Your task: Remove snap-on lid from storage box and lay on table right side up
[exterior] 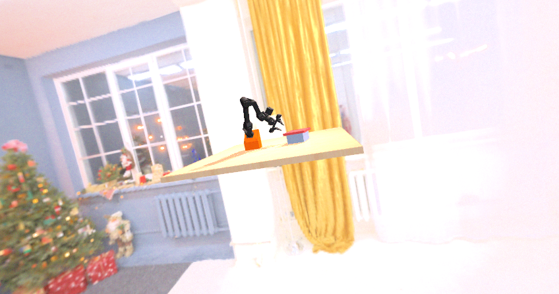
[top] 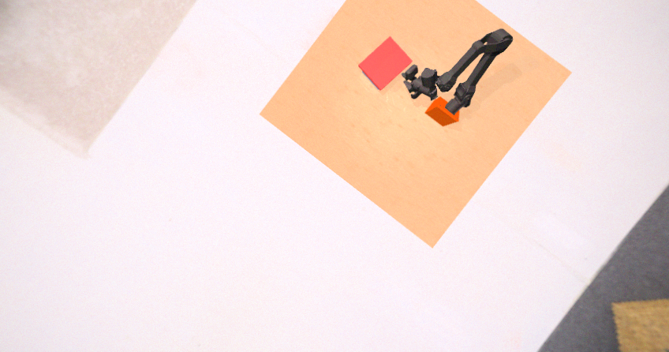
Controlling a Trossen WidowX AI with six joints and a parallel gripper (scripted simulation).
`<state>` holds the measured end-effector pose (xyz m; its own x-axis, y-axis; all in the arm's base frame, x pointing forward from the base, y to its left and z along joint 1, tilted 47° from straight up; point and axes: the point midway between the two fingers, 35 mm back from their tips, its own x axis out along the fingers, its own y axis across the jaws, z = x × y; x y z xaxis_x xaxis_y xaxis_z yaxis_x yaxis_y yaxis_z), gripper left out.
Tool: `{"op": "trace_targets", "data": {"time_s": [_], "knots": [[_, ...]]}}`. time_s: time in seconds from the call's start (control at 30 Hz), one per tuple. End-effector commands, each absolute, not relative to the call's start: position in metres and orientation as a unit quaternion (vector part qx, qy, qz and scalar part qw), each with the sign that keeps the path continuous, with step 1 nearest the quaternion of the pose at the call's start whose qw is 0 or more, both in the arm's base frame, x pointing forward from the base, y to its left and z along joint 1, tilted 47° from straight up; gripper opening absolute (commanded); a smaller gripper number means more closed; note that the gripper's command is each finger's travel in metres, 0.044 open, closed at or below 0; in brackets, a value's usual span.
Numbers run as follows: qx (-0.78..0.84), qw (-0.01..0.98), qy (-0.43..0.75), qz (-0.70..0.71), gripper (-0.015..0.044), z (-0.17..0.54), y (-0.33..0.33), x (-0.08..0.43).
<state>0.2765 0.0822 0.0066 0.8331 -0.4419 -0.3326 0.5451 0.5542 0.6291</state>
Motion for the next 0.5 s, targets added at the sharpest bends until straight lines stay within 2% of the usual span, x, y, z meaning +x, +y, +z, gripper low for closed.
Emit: {"op": "trace_targets", "data": {"time_s": [0.0, 0.47], "knots": [[0.374, 0.881, 0.070, -0.280, 0.0235, 0.002, 0.075, 0.275], [0.375, 0.879, 0.075, -0.284, 0.0235, -0.006, 0.069, 0.290]]}}
